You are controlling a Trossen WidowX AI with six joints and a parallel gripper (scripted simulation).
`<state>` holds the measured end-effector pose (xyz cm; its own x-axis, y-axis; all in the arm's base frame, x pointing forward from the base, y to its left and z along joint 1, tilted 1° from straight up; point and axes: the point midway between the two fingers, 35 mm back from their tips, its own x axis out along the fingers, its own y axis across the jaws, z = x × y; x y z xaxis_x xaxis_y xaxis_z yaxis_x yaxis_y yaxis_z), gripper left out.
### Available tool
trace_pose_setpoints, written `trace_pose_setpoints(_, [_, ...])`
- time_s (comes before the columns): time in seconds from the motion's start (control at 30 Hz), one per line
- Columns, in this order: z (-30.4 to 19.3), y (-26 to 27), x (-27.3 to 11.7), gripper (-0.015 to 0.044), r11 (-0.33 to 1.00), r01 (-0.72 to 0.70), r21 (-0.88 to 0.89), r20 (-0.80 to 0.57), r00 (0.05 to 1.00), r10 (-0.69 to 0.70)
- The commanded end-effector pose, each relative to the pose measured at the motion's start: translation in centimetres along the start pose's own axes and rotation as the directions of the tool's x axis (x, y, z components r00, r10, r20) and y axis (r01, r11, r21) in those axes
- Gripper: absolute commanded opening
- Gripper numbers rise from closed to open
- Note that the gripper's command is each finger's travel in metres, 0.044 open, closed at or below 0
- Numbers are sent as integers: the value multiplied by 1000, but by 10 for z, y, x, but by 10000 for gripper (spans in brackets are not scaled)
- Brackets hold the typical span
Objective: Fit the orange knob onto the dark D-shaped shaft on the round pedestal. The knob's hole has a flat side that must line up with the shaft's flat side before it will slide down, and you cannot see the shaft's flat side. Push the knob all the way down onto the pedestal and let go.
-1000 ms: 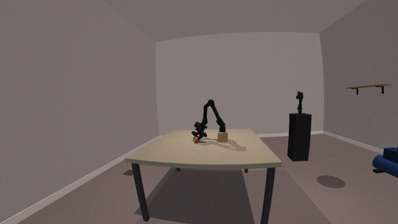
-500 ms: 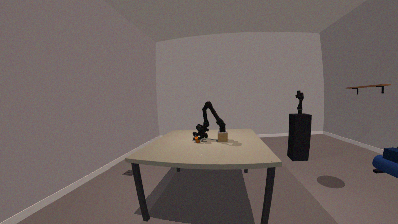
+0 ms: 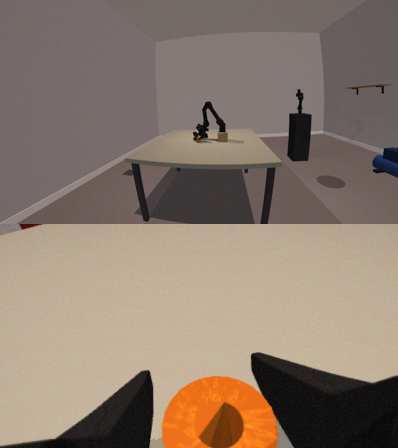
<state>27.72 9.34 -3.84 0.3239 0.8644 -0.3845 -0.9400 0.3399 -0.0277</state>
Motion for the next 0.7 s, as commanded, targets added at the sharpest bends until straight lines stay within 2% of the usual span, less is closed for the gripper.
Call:
trace_pose_setpoints(0.0, [0,0,0,260,1000,-1,1,3,1000,1])
trace_pose_setpoints(0.5, [0,0,0,260,1000,-1,1,3,1000,1])
trace_pose_setpoints(0.67, [0,0,0,391,1000,-1,1,3,1000,1])
